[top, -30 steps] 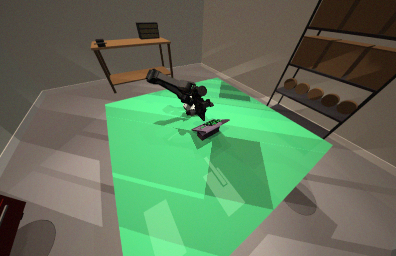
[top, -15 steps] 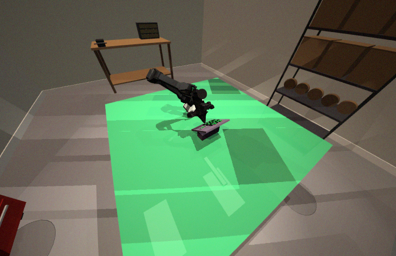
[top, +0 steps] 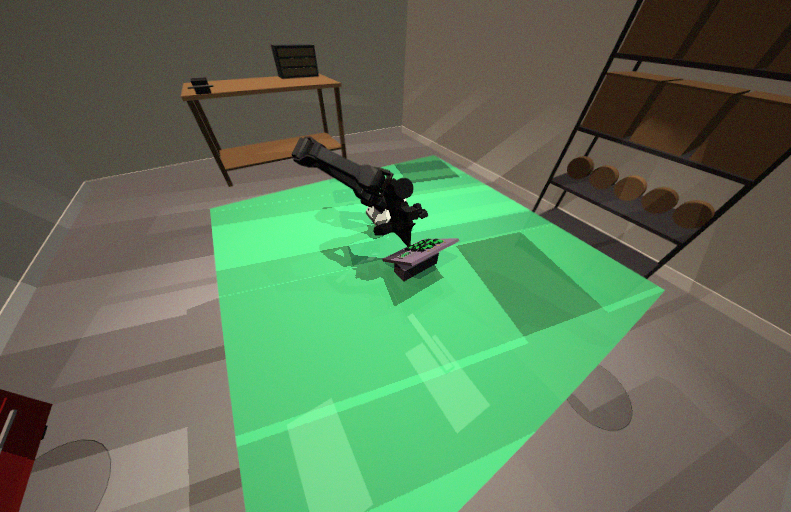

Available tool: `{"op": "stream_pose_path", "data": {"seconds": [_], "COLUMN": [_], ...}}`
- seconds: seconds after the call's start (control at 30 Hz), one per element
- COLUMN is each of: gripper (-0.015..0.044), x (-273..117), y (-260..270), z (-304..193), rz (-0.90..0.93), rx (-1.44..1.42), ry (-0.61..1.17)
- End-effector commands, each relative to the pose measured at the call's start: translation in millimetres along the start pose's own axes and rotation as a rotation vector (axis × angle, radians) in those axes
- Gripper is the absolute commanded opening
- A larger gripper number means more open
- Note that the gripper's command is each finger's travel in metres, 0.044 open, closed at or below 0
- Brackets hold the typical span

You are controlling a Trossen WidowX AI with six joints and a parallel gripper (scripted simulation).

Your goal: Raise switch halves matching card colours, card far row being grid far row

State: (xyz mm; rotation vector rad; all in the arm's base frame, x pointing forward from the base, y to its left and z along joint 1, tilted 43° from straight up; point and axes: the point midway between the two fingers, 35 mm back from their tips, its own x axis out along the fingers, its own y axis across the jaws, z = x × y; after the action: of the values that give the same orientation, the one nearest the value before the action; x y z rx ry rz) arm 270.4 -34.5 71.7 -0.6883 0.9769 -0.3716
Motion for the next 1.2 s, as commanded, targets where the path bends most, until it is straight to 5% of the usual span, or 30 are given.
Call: {"op": "stream_pose_path", "data": {"seconds": [0.0,1.17], "gripper": [0.0,0.0], "x": [0.2,4.6], "y": [0.8,0.8], "z": [-0.1,0.0], "rz": [0.004,0.004], "rx": [-0.004,-0.004], "ry": [-0.001,-0.001]}}
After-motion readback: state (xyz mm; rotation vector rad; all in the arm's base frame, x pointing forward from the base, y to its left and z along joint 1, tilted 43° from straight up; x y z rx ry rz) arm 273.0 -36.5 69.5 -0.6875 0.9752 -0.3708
